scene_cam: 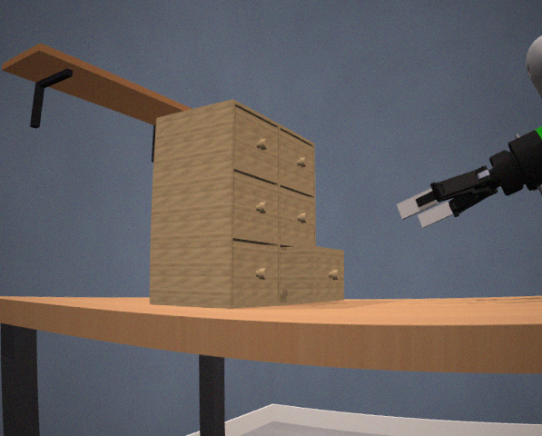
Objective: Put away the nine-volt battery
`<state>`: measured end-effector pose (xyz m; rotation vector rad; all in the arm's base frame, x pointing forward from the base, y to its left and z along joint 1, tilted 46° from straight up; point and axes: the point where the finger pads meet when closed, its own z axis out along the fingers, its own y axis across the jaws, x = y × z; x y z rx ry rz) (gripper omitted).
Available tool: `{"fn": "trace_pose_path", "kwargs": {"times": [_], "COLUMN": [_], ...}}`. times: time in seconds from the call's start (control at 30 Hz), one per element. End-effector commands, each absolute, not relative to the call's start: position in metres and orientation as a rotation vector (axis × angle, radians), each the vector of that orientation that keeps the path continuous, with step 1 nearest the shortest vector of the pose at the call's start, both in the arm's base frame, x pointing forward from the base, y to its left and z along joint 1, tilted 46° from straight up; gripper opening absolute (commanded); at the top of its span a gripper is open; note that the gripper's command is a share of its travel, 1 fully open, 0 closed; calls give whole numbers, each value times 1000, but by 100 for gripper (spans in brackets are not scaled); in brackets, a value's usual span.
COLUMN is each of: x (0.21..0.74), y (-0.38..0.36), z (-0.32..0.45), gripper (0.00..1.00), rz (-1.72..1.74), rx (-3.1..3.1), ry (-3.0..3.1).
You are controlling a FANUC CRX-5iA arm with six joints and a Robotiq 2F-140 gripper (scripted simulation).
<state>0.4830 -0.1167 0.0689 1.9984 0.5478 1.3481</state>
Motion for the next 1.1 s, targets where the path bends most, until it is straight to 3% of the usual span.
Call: {"fn": "trace_pose_path", "kwargs": {"times": [0.0,0.4,0.8,1.07], "x": [480,485,527,522], "y": [-116,-105,9,86], "z": [69,64,1,-47], "gripper": [100,100,100,100], "rz": [1350,1367,1436,1245], "rx": [1998,2032,2437,2793], "ry": [548,560,705,819]}}
